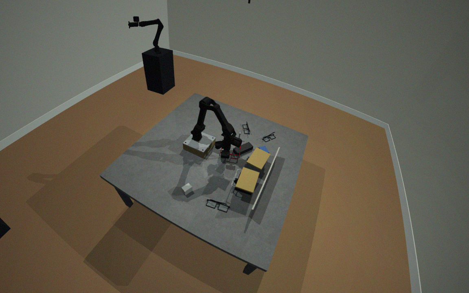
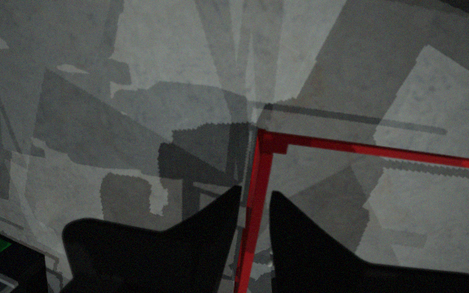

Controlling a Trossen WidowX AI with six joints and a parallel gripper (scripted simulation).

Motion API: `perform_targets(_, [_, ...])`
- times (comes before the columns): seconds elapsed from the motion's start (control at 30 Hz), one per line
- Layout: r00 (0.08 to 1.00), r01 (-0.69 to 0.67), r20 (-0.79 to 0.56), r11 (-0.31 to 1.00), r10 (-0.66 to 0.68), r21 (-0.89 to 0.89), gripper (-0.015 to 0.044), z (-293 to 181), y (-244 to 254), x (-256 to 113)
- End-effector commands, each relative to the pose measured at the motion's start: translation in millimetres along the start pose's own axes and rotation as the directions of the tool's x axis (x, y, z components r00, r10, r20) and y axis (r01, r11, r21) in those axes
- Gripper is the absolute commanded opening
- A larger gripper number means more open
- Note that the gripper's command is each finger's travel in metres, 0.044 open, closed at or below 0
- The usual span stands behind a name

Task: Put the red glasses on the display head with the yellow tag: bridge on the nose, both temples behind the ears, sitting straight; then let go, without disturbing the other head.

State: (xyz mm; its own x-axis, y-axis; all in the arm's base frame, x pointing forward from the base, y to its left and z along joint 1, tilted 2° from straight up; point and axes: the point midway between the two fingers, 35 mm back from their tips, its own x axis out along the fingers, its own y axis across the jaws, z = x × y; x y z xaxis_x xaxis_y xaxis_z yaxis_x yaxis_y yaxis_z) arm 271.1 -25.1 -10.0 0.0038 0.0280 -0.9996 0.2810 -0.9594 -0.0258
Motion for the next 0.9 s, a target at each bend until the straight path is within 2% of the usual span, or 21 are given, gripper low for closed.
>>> perform_targets(0.0, [1.0,-0.001,-0.001,1.0,0.001,0.0,0.0009,-0.3,0.1,-0.4])
perform_targets(0.37, [1.0,-0.001,-0.001,1.0,0.001,0.0,0.0,-1.4,0.6,-6.5])
perform_targets(0.87, [1.0,-0.002,0.007,1.0,0.002,0.005,0.0,-4.3,1.6,-94.3])
